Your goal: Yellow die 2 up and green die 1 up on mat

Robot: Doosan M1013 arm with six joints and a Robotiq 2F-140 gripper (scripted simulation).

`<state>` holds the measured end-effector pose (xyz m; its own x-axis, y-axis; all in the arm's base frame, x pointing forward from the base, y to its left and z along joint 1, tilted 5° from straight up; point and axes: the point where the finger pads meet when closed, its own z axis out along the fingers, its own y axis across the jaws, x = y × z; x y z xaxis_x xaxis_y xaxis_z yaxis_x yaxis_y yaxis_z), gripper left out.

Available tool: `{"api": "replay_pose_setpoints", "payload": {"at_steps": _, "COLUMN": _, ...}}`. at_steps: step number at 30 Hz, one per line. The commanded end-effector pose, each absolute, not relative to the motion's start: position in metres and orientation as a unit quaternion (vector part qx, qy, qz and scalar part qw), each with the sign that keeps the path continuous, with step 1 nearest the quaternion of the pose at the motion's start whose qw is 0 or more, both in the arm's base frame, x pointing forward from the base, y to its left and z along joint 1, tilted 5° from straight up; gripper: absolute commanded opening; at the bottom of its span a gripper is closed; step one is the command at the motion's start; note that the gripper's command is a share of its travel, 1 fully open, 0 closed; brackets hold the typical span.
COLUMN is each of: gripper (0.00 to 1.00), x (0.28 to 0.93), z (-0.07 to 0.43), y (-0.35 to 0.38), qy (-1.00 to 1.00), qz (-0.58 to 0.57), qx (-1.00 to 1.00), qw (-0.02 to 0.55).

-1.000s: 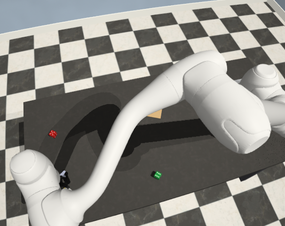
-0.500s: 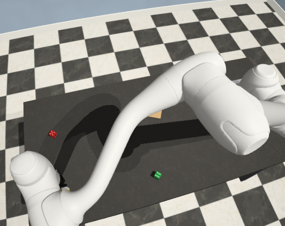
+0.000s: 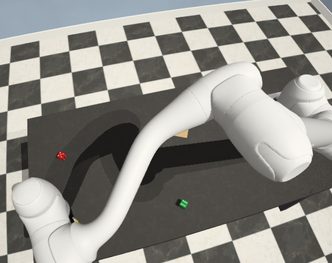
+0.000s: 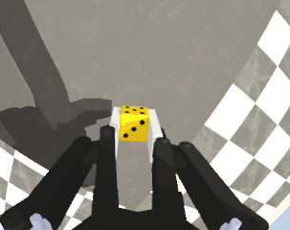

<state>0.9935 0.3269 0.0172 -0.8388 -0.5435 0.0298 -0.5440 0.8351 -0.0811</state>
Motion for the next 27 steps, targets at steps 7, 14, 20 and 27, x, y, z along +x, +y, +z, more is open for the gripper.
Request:
{"api": "replay_pose_setpoints", "payload": {"at_steps": 7, "gripper": 0.24, "x": 0.994, "z": 0.015, "y": 0.328, "qy": -0.914, "qz": 0.040, "qx": 0.404, "qw": 0.008}}
{"api": "replay_pose_setpoints", "payload": {"at_steps": 14, "gripper": 0.24, "x": 0.988, "z": 0.010, "y": 0.336, "qy": -0.908, "qz": 0.018, "qx": 0.418, "qw": 0.006}}
{"api": "replay_pose_setpoints", "payload": {"at_steps": 20, "gripper": 0.24, "x": 0.968, "z": -0.006, "y": 0.365, "qy": -0.886, "qz": -0.061, "qx": 0.459, "qw": -0.014}}
{"api": "replay_pose_setpoints", "payload": {"at_steps": 27, "gripper": 0.24, "x": 0.943, "z": -0.014, "y": 0.410, "qy": -0.843, "qz": -0.178, "qx": 0.502, "qw": -0.078}}
